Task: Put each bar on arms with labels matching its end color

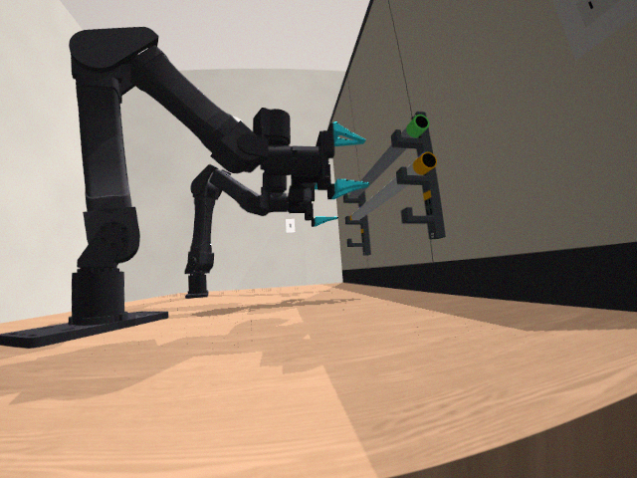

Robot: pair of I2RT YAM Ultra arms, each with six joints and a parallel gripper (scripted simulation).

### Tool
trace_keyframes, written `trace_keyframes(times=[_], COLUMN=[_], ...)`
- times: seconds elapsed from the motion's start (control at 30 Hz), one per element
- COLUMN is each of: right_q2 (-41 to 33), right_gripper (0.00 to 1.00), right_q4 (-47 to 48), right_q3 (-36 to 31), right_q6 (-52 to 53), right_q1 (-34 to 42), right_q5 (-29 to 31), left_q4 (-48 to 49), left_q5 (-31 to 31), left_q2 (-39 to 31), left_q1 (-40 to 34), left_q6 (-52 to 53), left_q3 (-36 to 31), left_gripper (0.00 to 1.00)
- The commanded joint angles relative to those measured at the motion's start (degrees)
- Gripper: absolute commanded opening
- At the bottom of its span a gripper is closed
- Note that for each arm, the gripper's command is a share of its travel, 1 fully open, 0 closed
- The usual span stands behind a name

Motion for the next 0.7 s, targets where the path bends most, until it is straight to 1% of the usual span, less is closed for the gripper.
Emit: trace_keyframes(times=[0.0,0.47,0.67], right_q2=[-1.82,-3.43,-3.35], right_gripper=[1.00,1.00,1.00], right_q4=[-1.99,-7.80,-7.95], right_q3=[2.27,6.50,6.65], right_q6=[0.11,0.10,0.14], right_q1=[-0.62,-0.61,-0.62], right_q5=[-0.26,-0.26,-0.27], left_q4=[-1.83,-7.16,-7.34], left_q5=[0.21,0.21,0.21], left_q2=[-1.89,-3.47,-3.38], left_q1=[0.51,0.51,0.51], left_q6=[-0.24,-0.22,-0.26], left_q3=[2.47,6.26,6.45], left_gripper=[1.00,1.00,1.00])
